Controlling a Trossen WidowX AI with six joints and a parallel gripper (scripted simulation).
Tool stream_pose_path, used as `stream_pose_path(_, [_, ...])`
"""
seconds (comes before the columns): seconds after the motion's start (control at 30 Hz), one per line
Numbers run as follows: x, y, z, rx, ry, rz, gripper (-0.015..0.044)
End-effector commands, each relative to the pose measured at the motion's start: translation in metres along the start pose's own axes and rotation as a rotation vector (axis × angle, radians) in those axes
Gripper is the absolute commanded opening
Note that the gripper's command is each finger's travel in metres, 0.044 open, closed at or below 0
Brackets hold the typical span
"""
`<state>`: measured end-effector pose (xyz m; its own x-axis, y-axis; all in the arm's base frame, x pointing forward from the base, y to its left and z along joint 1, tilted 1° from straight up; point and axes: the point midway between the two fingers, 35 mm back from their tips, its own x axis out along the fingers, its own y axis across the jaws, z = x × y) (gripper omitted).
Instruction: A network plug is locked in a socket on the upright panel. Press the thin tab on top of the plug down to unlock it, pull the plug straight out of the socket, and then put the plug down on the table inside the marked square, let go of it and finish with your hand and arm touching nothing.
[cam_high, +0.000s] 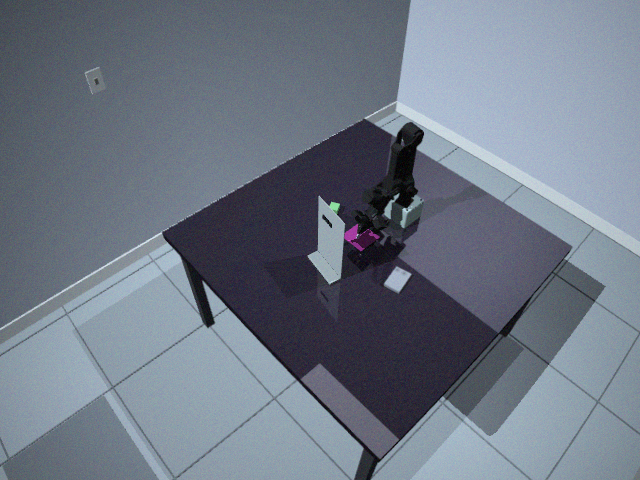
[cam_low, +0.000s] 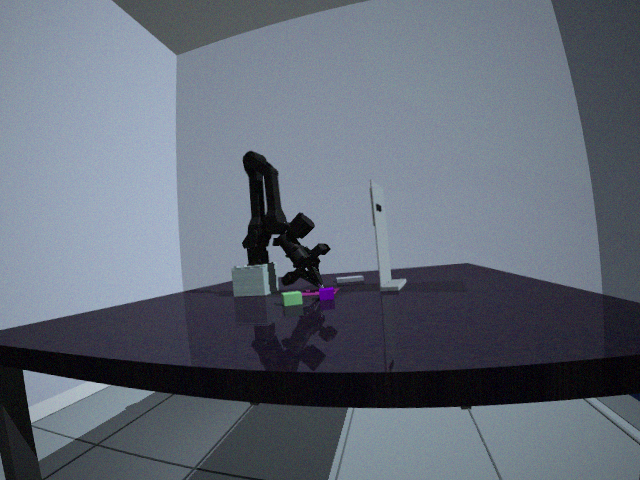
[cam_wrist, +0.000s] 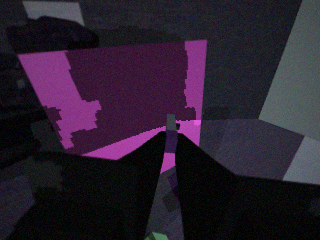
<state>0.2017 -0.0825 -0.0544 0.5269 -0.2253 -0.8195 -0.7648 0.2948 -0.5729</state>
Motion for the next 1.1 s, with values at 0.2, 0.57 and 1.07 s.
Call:
stream_pose_path(0.2, [-0.0001, -0.0001, 0.0, 0.0, 0.0, 0.0, 0.0156])
stream_pose_path(0.57, [-0.0029, -0.0007, 0.0002, 0.0, 0.0, 0.0, 0.0156])
stream_pose_path(1.07, [-0.0084, -0.0015, 0.0005, -0.001, -0.001, 0.001, 0.0156])
